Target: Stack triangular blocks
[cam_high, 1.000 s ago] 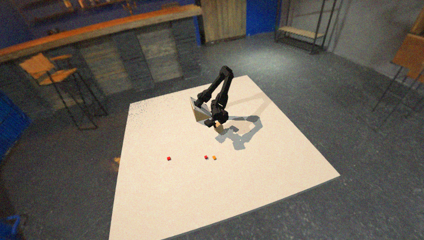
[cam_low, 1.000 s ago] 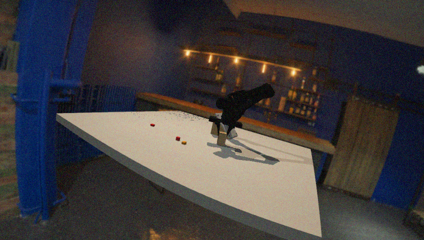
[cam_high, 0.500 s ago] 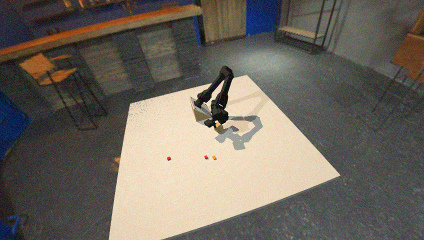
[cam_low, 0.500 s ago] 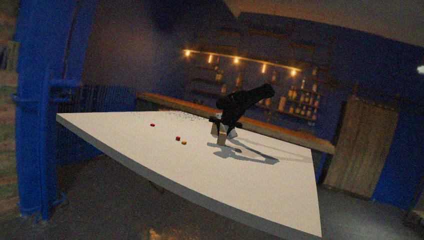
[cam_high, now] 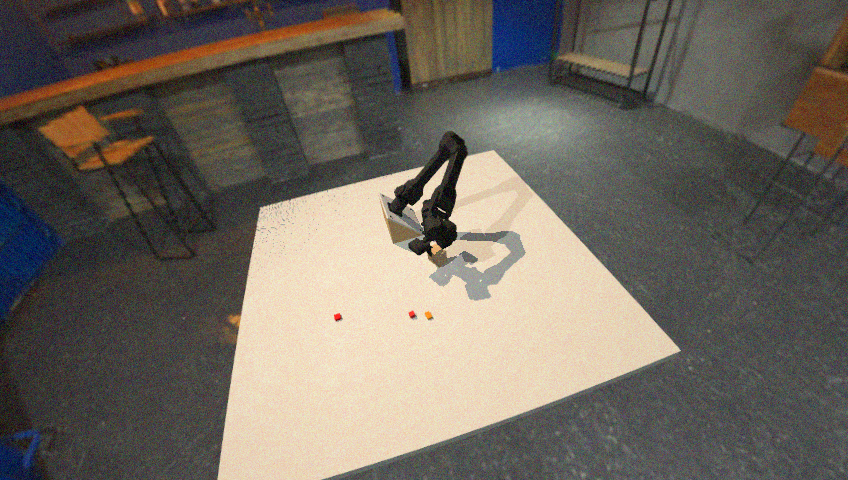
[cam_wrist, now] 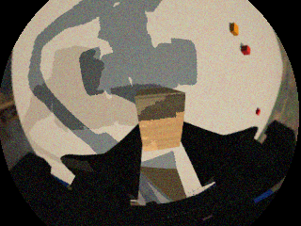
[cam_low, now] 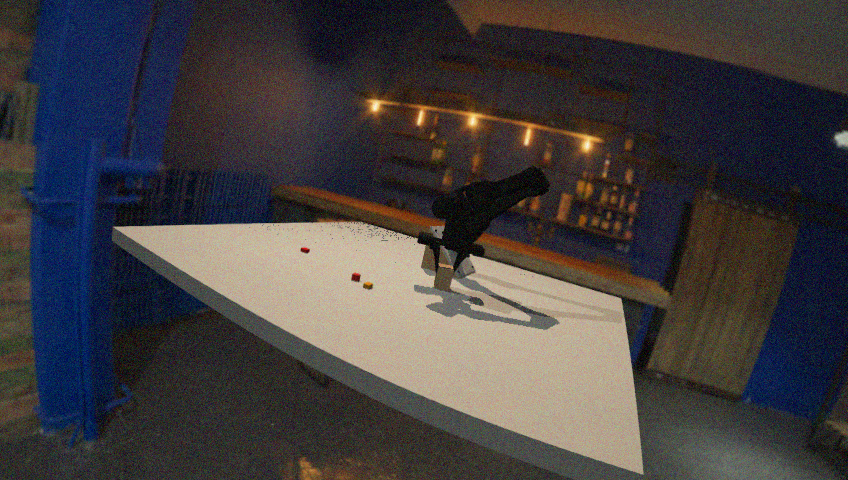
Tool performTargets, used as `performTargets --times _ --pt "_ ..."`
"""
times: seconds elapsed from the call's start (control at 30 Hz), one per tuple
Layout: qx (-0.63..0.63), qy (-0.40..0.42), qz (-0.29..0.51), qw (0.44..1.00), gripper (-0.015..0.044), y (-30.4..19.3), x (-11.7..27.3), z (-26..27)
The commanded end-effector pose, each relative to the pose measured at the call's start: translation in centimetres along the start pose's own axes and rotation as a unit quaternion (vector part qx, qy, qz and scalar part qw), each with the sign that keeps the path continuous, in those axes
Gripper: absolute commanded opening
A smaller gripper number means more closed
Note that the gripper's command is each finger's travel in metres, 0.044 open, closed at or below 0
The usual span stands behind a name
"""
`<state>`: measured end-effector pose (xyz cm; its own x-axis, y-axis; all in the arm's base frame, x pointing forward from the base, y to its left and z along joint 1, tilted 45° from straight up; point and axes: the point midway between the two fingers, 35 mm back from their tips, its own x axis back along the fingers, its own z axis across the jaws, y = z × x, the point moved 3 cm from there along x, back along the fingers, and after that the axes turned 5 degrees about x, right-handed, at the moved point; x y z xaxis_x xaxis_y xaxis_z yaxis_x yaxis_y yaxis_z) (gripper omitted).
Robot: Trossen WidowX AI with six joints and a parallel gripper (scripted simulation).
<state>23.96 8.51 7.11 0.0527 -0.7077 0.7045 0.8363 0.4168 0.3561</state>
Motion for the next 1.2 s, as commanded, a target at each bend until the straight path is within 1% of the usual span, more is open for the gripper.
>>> performTargets --times 0.0,0.2,0.5,0.57,0.7,0.77,1.03,1.07,1.17 --pt "0.0 0.0 0.0 1.0 0.0289 0.0 0.0 0.0" --pt "0.0 0.0 0.0 1.0 0.044 0.0 0.0 0.0" --pt "0.0 -0.001 0.0 1.0 0.044 0.0 0.2 0.0" --pt "0.0 -0.004 0.001 1.0 0.044 0.3 1.9 -0.3" --pt "-0.001 -0.005 0.003 1.0 0.044 0.3 8.5 -0.4" --pt "-0.001 -0.002 0.002 1.0 0.044 0.0 10.7 -0.1" --pt "-0.001 -0.002 0.002 1.0 0.044 0.0 11.0 -0.1" --pt "-0.004 -0.002 -0.001 1.0 0.044 0.1 10.4 -0.2" --pt "-0.004 -0.002 -0.001 1.0 0.044 0.1 10.4 -0.2"
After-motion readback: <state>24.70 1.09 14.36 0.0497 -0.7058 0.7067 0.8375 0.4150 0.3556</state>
